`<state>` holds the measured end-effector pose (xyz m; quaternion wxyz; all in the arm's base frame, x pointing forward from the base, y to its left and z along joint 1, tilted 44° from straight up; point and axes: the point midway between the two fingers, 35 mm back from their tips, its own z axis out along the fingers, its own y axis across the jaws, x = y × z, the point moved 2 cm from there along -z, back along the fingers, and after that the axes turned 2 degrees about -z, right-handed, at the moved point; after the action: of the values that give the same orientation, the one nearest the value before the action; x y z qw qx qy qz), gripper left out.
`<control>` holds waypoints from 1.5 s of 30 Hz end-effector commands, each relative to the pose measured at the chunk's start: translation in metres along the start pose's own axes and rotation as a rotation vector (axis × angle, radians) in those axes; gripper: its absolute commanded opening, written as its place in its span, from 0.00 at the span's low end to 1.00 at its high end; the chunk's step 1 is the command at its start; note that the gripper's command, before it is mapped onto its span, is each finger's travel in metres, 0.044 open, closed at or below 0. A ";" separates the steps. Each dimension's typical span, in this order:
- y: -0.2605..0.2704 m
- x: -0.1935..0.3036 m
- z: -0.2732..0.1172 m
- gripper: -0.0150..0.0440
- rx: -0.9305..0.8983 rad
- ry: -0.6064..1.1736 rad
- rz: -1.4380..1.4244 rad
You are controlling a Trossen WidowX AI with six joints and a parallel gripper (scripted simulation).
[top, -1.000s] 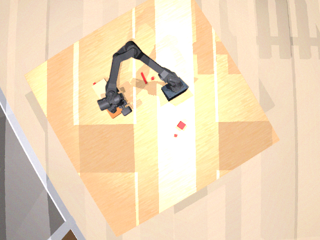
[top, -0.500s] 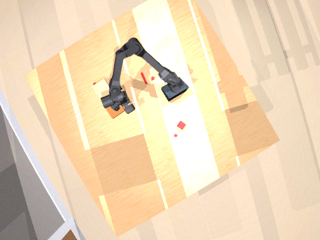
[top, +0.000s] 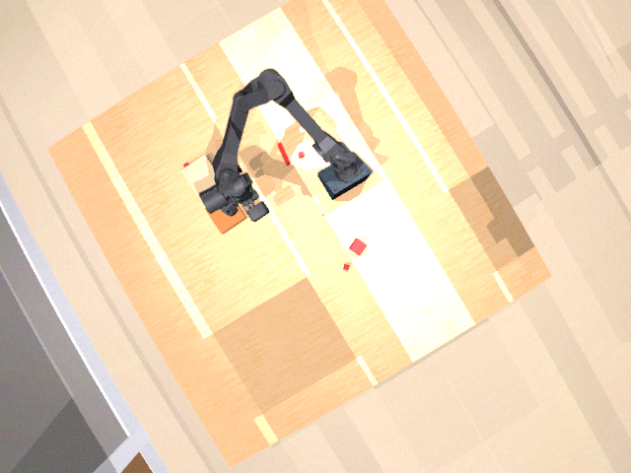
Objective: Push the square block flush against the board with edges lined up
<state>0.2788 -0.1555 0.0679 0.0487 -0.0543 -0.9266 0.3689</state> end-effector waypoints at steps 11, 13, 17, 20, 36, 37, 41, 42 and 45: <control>0.007 -0.020 -0.016 0.25 -0.003 -0.022 0.218; 0.010 -0.026 -0.016 0.25 -0.004 -0.021 0.282; 0.015 -0.035 -0.017 0.25 -0.006 -0.020 0.420; 0.019 -0.042 -0.017 0.25 -0.007 -0.019 0.524; 0.045 -0.077 -0.018 0.25 -0.010 -0.013 1.077; 0.046 -0.079 -0.018 0.25 -0.010 -0.012 1.112; 0.054 -0.087 -0.018 0.25 -0.010 -0.011 1.250; 0.056 -0.089 -0.018 0.25 -0.009 -0.011 1.285; 0.062 -0.095 -0.018 0.25 -0.009 -0.010 1.388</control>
<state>0.3729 -0.1161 0.0383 -0.1898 -0.6005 -0.7071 0.3216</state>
